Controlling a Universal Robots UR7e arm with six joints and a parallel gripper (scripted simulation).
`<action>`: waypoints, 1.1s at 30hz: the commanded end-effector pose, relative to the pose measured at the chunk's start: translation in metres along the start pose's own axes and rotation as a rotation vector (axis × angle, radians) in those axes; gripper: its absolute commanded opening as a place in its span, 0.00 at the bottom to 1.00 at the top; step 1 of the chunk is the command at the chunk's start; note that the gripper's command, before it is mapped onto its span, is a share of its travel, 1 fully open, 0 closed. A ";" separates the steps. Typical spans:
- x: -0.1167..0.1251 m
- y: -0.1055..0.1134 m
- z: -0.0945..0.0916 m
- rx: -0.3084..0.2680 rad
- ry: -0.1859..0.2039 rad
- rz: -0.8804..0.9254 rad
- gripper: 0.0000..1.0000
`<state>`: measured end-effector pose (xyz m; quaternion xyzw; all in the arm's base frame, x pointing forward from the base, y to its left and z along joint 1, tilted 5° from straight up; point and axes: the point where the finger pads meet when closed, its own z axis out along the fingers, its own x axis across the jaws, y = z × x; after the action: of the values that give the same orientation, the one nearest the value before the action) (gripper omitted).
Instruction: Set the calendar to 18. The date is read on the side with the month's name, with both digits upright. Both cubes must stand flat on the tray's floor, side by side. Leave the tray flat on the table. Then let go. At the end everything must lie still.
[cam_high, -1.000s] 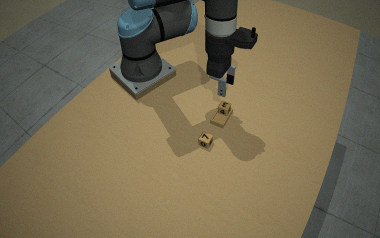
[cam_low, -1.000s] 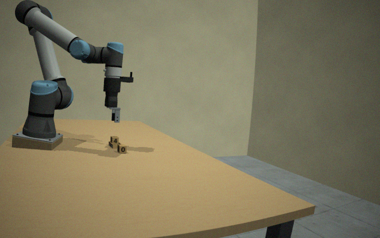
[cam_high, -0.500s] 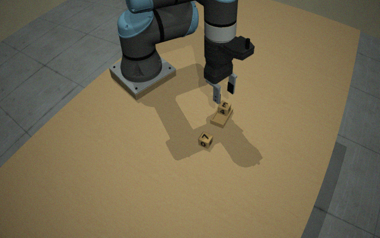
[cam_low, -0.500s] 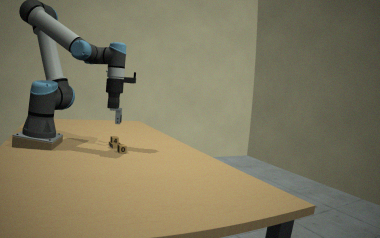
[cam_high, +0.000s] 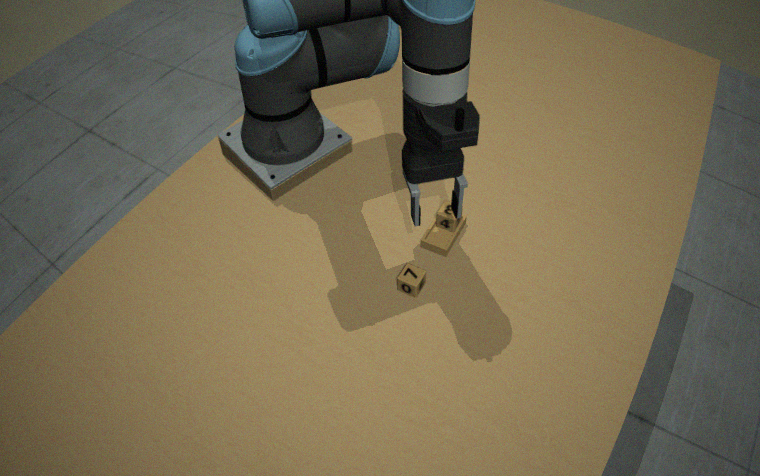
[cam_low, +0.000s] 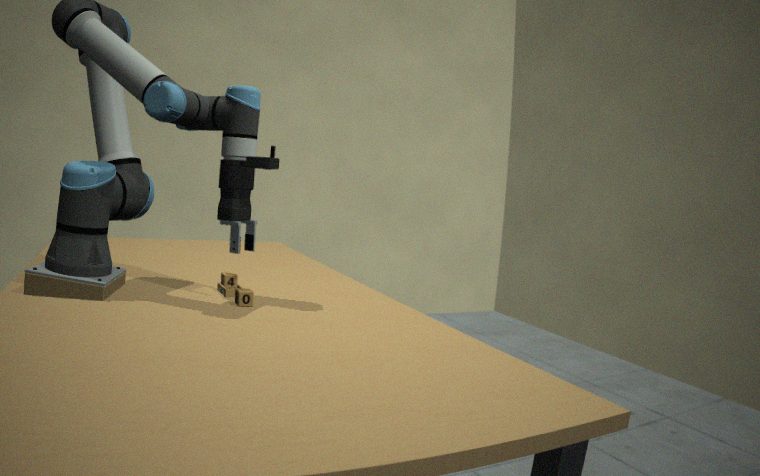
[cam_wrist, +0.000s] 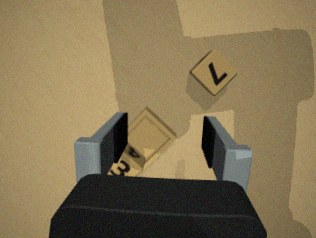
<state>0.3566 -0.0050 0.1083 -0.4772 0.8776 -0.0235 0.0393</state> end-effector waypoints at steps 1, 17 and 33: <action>0.010 -0.010 0.002 0.001 0.000 0.172 1.00; 0.038 -0.032 0.008 0.001 -0.001 0.629 1.00; 0.045 -0.036 0.009 0.001 -0.001 0.734 0.90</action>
<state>0.3631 -0.0618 0.0993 -0.1320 0.9902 -0.0078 0.0454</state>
